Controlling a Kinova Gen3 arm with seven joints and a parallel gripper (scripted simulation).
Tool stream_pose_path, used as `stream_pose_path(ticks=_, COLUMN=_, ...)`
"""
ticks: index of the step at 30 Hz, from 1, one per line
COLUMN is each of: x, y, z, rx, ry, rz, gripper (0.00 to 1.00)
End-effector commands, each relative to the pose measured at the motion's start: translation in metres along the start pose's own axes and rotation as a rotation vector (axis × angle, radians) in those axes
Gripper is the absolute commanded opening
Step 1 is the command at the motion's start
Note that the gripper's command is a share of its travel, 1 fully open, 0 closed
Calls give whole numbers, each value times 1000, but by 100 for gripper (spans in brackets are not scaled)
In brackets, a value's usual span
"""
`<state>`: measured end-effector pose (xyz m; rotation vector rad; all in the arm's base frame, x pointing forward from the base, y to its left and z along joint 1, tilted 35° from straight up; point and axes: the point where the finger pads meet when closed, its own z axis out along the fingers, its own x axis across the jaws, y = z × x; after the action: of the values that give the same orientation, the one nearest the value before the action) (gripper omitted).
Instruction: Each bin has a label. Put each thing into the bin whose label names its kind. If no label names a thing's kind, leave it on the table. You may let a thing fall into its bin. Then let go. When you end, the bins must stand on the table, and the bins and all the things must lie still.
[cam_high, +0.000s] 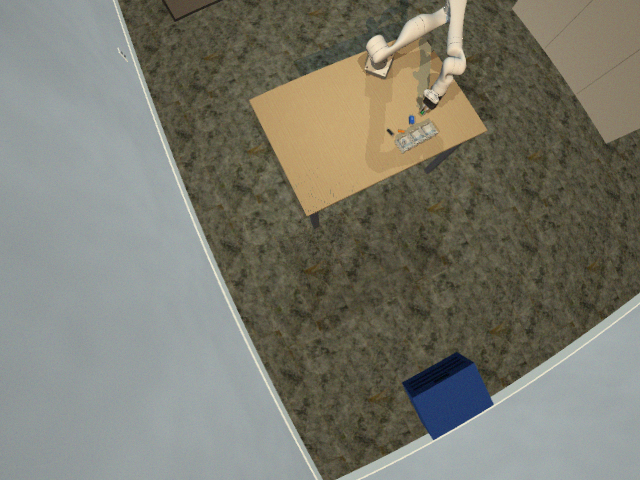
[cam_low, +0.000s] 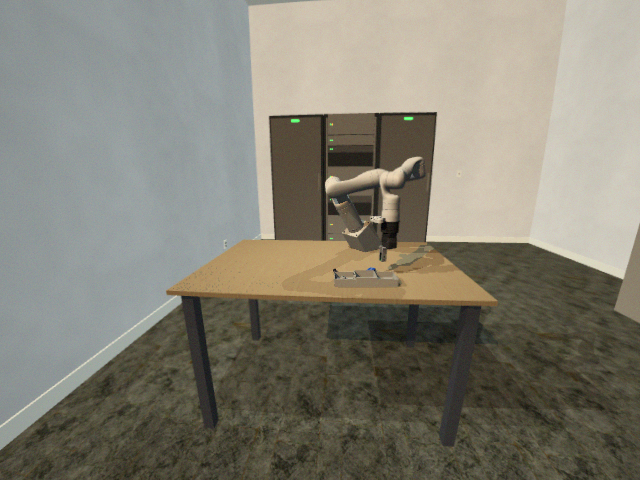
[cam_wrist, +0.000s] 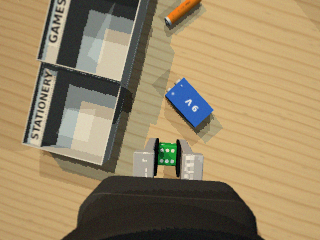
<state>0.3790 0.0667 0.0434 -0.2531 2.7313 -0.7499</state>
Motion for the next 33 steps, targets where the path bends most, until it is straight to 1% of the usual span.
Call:
stream_pose_path(ticks=1, x=0, y=0, z=-1, rx=-1, ry=-1, rz=0, gripper=34)
stream_pose_path(ticks=8, x=0, y=0, z=0, rx=-1, ry=-1, rz=0, gripper=34)
stream_pose_path(ticks=16, x=-27, y=-40, z=0, rx=-1, ry=-2, rz=0, gripper=34)
stream_pose_path(ticks=17, x=-28, y=-41, z=0, rx=-1, ry=-2, rz=0, gripper=34)
stream_pose_path(ticks=21, x=-41, y=-61, z=0, rx=-1, ry=-2, rz=200, gripper=34)
stream_pose_path(ticks=23, x=-47, y=-71, z=0, rx=-1, ry=-2, rz=203, gripper=34)
stream_pose_path(ticks=25, x=-47, y=-71, z=0, rx=-1, ry=-2, rz=203, gripper=34)
stream_pose_path(ticks=33, x=-72, y=-109, z=0, rx=-1, ry=-2, rz=203, gripper=34)
